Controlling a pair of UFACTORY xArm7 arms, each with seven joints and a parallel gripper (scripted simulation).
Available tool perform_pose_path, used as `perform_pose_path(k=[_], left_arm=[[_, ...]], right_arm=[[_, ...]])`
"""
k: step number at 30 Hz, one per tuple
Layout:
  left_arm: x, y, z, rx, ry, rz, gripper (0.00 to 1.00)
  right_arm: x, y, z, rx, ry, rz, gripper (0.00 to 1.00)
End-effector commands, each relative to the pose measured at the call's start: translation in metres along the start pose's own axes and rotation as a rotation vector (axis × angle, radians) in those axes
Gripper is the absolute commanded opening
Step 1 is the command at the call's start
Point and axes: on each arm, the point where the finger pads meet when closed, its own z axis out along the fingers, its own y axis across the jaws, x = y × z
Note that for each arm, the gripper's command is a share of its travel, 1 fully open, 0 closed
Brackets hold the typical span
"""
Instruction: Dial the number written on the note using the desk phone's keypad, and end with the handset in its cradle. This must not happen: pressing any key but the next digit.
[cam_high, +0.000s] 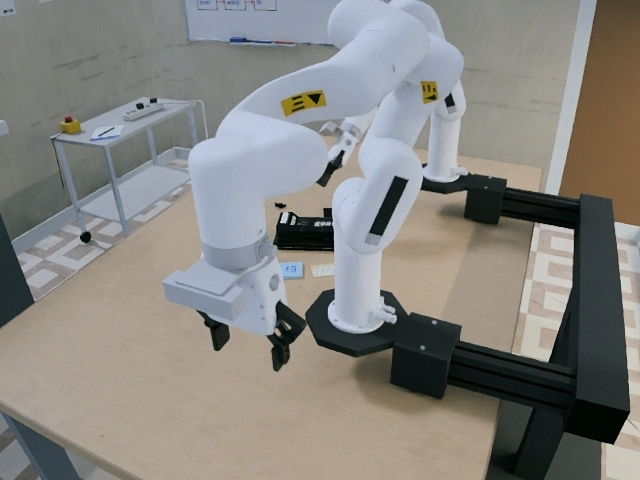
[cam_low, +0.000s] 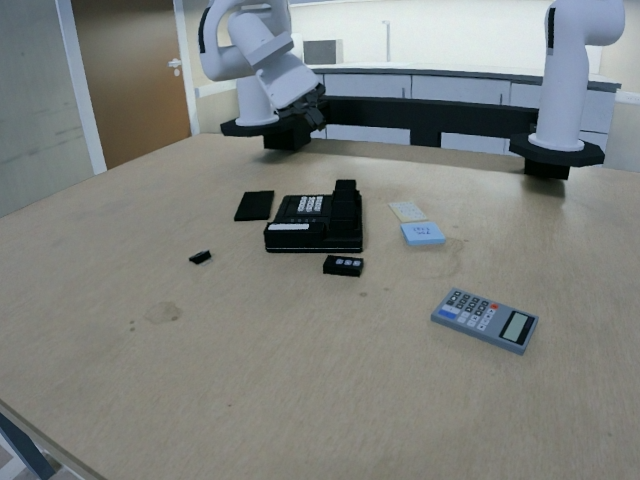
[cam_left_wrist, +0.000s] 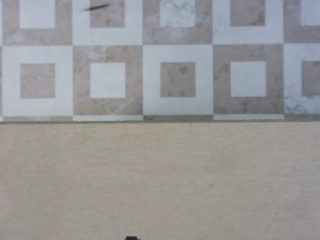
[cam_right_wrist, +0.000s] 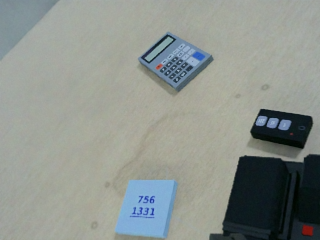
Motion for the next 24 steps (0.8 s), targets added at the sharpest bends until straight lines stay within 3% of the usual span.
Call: perform_pose_path(k=[1,13,24], left_arm=[[0.000,0.000,-0.001,0.000,0.002,0.000,1.00],[0.000,0.000,-0.001,0.000,0.002,0.000,1.00],[0.000,0.000,-0.001,0.000,0.002,0.000,1.00]], right_arm=[[-0.002,0.001,-0.004,0.001,0.002,-0.002,0.00],[-0.006,0.004,-0.009,0.001,0.002,-0.002,0.00],[-0.013,0.009,-0.001,0.001,0.002,-0.001,0.00]])
